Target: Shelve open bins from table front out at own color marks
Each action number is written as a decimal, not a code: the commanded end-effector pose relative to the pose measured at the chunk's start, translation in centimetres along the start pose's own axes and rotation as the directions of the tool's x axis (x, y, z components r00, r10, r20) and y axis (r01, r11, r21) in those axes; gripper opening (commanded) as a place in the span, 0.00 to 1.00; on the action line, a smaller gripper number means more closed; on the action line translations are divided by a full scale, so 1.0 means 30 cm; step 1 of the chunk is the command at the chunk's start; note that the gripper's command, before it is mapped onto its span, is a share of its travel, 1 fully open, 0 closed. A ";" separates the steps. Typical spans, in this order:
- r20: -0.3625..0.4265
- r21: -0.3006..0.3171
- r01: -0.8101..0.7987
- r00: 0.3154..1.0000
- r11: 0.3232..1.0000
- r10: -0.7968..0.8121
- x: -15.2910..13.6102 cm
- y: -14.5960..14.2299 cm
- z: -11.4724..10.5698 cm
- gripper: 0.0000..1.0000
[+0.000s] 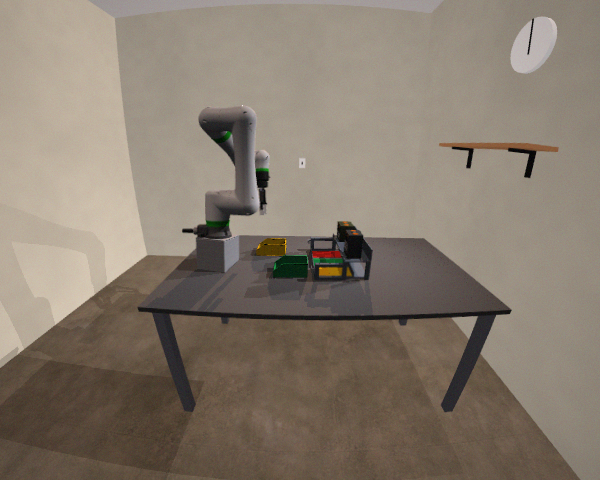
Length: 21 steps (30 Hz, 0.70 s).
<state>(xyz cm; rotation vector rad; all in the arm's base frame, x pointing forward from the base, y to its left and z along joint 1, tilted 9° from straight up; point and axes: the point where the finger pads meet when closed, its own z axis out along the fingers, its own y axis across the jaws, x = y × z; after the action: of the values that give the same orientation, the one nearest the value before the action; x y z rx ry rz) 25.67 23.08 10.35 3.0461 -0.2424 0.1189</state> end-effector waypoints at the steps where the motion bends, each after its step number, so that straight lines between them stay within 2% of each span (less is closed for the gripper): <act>1: -0.010 -0.008 -0.089 0.996 0.996 0.089 0.074 0.051 0.013 1.00; 2: -0.018 -0.017 -0.166 0.986 0.986 0.165 0.130 0.097 0.025 1.00; 9: -0.039 -0.034 -0.334 0.942 0.942 0.333 0.257 0.202 0.051 1.00; 16: -0.063 -0.048 -0.498 0.867 0.866 0.495 0.390 0.311 0.078 1.00; 18: -0.063 -0.048 -0.498 0.867 0.866 0.495 0.390 0.311 0.078 1.00; 19: -0.073 -0.052 -0.561 0.827 0.826 0.557 0.444 0.355 0.090 1.00; 21: -0.080 -0.054 -0.597 0.802 0.800 0.593 0.477 0.382 0.096 1.00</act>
<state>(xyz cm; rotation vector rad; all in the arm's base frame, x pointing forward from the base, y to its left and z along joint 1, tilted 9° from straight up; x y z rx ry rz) 35.52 11.73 9.81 2.8316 -1.0092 0.2147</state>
